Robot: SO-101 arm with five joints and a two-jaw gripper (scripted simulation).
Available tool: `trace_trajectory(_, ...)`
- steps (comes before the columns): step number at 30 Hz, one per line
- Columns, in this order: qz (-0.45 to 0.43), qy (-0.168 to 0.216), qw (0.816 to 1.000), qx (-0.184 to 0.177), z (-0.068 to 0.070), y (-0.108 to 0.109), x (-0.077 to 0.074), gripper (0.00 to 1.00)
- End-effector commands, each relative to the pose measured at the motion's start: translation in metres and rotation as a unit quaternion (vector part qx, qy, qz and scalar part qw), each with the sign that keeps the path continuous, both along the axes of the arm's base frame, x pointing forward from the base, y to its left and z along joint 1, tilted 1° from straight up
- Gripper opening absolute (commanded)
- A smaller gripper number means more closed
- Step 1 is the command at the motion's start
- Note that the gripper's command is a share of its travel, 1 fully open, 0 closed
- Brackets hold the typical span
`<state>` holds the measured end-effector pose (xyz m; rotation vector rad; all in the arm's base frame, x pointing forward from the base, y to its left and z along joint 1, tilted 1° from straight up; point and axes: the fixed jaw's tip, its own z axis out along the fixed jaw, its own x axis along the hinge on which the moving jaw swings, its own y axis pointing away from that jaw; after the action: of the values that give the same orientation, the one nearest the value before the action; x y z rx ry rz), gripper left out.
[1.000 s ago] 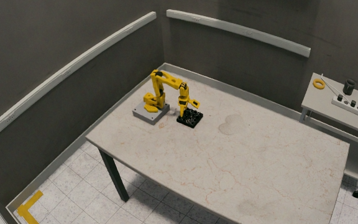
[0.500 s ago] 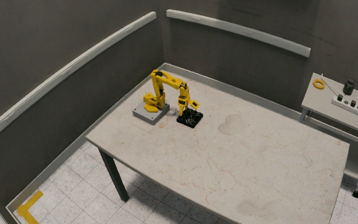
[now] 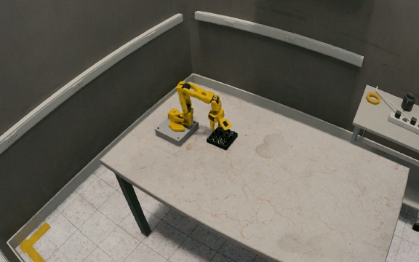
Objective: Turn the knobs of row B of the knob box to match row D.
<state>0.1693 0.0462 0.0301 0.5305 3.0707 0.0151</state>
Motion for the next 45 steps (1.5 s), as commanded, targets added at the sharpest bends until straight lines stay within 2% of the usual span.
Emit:
trace_trajectory(1, -0.045, 0.008, 0.999, 0.0, -0.001, 0.003, -0.001, 0.15)
trace_trajectory(9, -0.107, 0.008, 0.994, 0.001, -0.001, 0.005, -0.001, 0.1)
trace_trajectory(22, -0.115, 0.008, 0.993, 0.001, 0.0, 0.005, 0.0, 0.1)
trace_trajectory(45, -0.115, 0.009, 0.993, 0.001, 0.0, 0.015, 0.038, 0.1)
